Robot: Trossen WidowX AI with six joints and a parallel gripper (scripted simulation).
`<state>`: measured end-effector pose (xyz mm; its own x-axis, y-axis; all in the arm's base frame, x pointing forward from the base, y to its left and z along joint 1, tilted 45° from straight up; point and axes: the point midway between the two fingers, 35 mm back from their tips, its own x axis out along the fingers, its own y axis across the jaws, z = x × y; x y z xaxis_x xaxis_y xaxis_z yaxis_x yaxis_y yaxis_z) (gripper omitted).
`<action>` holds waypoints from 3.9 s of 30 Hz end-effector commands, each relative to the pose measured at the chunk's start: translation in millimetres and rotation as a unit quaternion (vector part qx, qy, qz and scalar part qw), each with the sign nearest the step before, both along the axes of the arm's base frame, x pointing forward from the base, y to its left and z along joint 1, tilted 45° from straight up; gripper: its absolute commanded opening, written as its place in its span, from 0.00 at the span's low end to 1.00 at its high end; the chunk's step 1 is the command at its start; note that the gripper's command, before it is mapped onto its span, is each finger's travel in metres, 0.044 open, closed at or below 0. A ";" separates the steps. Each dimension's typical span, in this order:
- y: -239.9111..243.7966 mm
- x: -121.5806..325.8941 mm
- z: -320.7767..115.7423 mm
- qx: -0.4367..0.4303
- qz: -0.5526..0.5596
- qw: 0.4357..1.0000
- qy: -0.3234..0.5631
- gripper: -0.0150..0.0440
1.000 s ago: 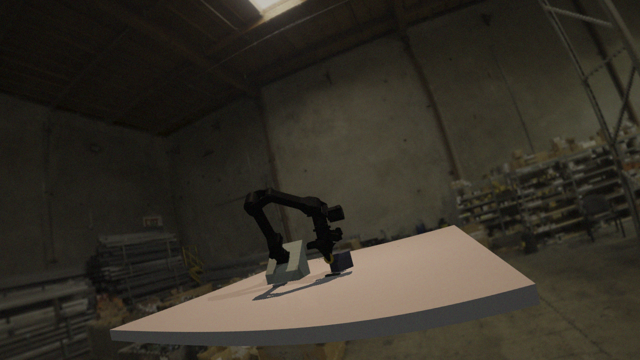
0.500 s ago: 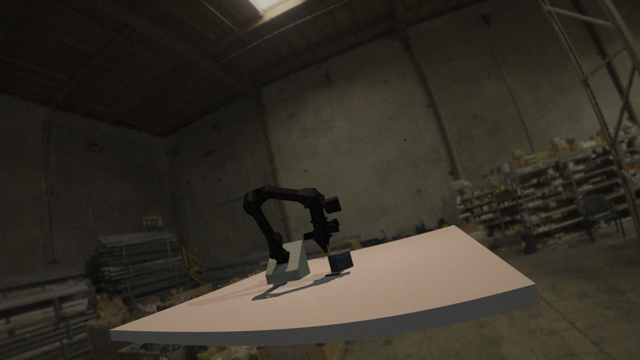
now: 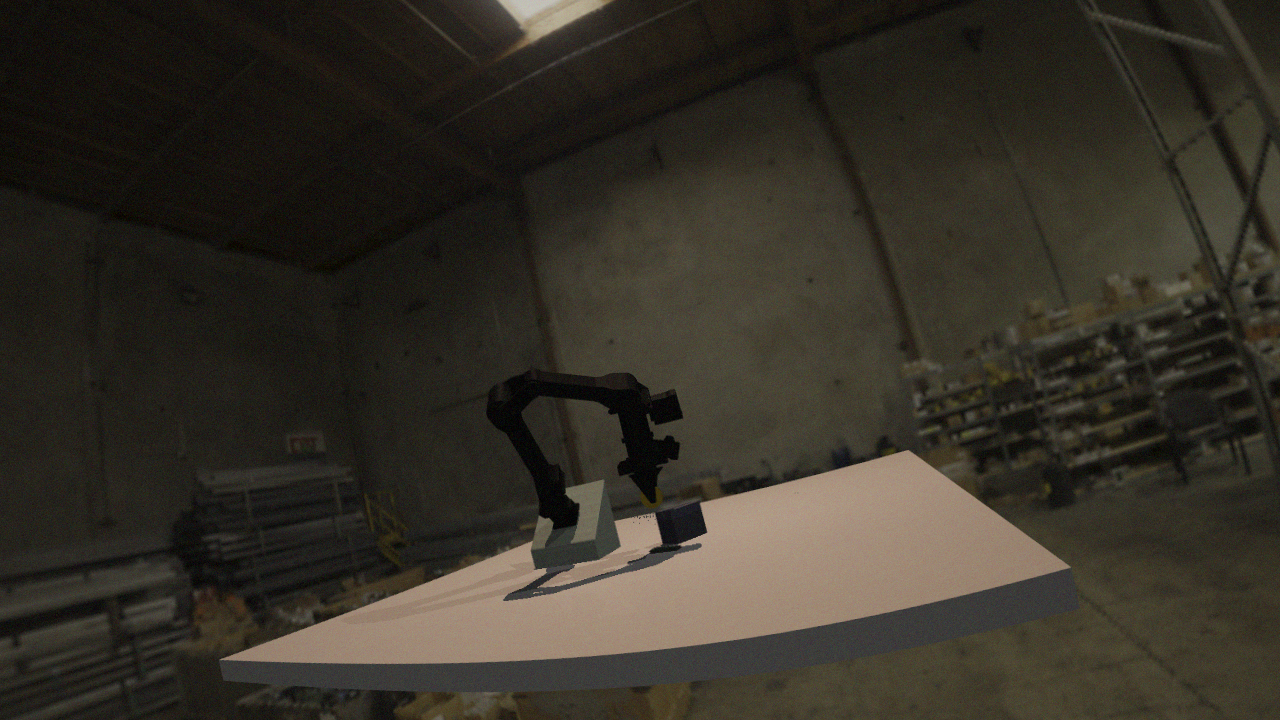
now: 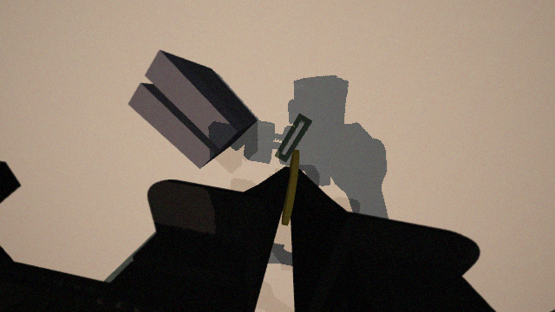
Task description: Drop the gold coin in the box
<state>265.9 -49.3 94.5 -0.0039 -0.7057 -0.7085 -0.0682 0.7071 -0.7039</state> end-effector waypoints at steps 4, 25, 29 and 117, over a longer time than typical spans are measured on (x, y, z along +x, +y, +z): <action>0.7 3.4 1.0 0.002 0.083 0.993 0.081 0.25; 1.1 8.5 1.4 0.003 0.297 0.909 0.293 0.25; 2.3 8.9 0.3 0.003 0.297 0.909 0.293 0.25; 74.2 13.1 -76.3 0.003 0.299 0.907 0.295 0.25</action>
<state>282.1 27.0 20.0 0.0030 -0.7001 -0.7140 -0.7982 0.4284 -0.4234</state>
